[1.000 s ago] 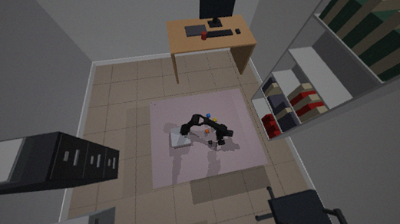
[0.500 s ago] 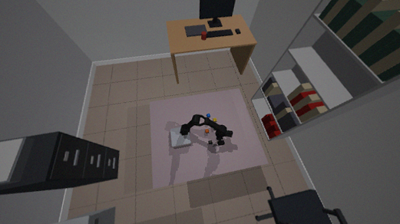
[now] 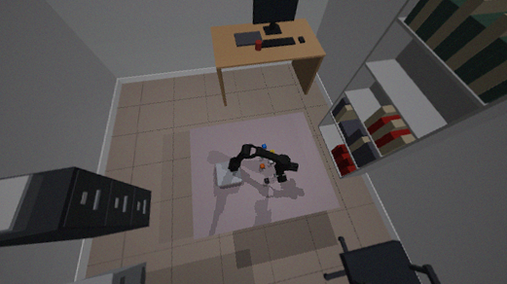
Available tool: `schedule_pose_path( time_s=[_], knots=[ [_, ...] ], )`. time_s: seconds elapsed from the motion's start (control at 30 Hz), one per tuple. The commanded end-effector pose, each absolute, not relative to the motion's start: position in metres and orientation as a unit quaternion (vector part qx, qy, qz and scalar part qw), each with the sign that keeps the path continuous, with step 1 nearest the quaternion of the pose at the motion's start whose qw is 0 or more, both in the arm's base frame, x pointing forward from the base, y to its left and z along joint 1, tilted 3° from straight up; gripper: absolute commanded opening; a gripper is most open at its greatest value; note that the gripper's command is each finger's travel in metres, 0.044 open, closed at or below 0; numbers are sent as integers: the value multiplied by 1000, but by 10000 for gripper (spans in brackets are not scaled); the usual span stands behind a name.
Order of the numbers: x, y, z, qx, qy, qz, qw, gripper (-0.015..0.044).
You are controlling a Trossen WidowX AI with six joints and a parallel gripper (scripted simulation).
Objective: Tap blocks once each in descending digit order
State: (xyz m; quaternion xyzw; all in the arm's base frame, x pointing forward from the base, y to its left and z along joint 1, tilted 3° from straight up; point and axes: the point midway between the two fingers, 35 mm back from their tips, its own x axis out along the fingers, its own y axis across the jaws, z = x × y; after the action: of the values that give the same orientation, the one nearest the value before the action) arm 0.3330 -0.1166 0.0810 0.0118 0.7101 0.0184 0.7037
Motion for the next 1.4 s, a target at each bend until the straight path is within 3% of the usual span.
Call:
schedule_pose_path(
  time_s=[0.0, 0.17, 0.57, 0.83, 1.03, 1.37],
  knots=[
    [331, -117, 116, 8, 706, 19, 708, 20],
    [330, -105, 117, 9, 705, 19, 709, 20],
    [256, 63, 123, 13, 707, 24, 706, 20],
    [255, 65, 120, 13, 707, 24, 706, 20],
    [254, 69, 44, 13, 707, 24, 706, 20],
    [254, 69, 38, 13, 707, 24, 706, 20]
  ],
)
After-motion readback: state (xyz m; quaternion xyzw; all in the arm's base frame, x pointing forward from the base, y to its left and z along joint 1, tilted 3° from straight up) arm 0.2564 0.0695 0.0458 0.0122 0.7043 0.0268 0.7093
